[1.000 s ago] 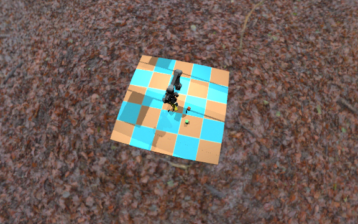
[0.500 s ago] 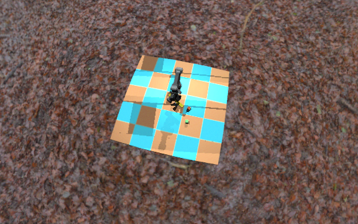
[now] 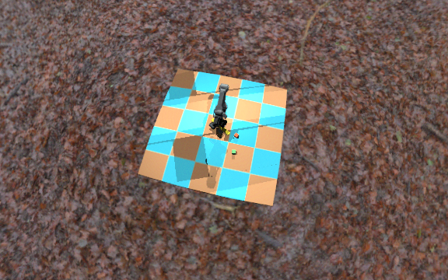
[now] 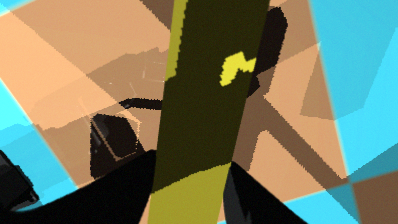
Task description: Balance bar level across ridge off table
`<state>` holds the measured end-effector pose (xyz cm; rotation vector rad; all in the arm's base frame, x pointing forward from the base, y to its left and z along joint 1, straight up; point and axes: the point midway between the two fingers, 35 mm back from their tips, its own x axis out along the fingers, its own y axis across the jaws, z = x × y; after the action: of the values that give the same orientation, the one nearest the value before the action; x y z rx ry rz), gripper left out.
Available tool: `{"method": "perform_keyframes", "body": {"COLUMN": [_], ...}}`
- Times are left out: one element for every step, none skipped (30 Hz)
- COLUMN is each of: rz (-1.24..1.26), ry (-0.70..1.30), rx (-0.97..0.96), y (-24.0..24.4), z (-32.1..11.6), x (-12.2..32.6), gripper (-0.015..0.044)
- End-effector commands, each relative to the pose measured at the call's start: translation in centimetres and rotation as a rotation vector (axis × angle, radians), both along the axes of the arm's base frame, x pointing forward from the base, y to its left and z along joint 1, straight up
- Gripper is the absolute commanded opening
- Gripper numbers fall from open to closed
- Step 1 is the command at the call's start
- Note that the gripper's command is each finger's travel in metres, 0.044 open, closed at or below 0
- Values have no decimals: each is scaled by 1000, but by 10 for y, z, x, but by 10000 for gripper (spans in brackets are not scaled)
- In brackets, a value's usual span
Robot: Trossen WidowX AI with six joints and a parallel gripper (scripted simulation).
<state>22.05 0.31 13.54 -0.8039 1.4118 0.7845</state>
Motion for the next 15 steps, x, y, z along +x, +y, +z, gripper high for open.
{"method": "perform_keyframes", "body": {"rz": [6, 7, 7, 8, 8, 9, 9, 10, 10, 11, 11, 11, 12, 12, 12], "ry": [-5, -5, -5, -5, -5, -5, -5, -5, -5, -5, -5, -5, -5, -5, -5], "rx": [6, 6, 6, 6, 6, 6, 6, 6, 6, 6, 6, 6, 6, 6, 6], "y": [1, 1, 0, 0, 0, 0, 0, 0, 0, 0, 0, 0, 0, 0, 0], "z": [-5, -7, -9, -10, -12, -13, -15, -17, -18, -20, -21, -22, -22, -22, -22], "x": [1, 1, 1, 1, 1, 1, 1, 1, 1, 1, 1, 1, 1, 1, 1], "gripper": [0, 0, 0, 0, 0, 0, 0, 0, 0, 0, 0, 0, 0, 0, 0]}}
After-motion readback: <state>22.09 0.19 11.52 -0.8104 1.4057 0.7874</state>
